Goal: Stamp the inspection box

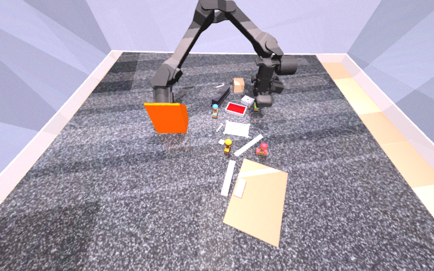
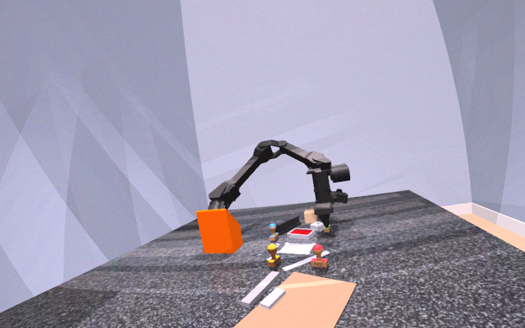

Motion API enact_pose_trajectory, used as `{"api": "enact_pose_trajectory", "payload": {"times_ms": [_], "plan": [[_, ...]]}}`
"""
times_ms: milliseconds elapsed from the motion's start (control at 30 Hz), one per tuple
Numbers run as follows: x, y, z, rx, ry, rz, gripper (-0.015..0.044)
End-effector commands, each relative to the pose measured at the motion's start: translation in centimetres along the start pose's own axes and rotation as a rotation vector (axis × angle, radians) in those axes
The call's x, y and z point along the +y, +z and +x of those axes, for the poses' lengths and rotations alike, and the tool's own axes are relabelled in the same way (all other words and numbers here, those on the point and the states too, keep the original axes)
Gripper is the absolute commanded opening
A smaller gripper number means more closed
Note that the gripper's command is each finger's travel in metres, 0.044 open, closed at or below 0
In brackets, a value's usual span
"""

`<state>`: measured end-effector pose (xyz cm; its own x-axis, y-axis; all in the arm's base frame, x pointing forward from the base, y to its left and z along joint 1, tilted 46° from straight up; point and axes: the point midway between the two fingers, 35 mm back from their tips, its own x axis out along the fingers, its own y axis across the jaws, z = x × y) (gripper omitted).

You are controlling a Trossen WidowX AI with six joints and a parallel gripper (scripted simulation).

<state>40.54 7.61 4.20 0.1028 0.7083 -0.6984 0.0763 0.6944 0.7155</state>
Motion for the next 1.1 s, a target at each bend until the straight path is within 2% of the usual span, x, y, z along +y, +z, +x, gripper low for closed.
{"api": "enact_pose_trajectory", "payload": {"times_ms": [0, 300, 400, 1067], "plan": [[0.0, 0.0, 0.0, 0.000, 0.000, -0.001, 0.0140], [0.0, 0.0, 0.0, 0.000, 0.000, -0.001, 0.0080], [0.0, 0.0, -0.1, 0.000, 0.000, -0.001, 0.0001], [-0.1, 0.1, -1.0, 0.000, 0.001, -0.001, 0.0000]]}}
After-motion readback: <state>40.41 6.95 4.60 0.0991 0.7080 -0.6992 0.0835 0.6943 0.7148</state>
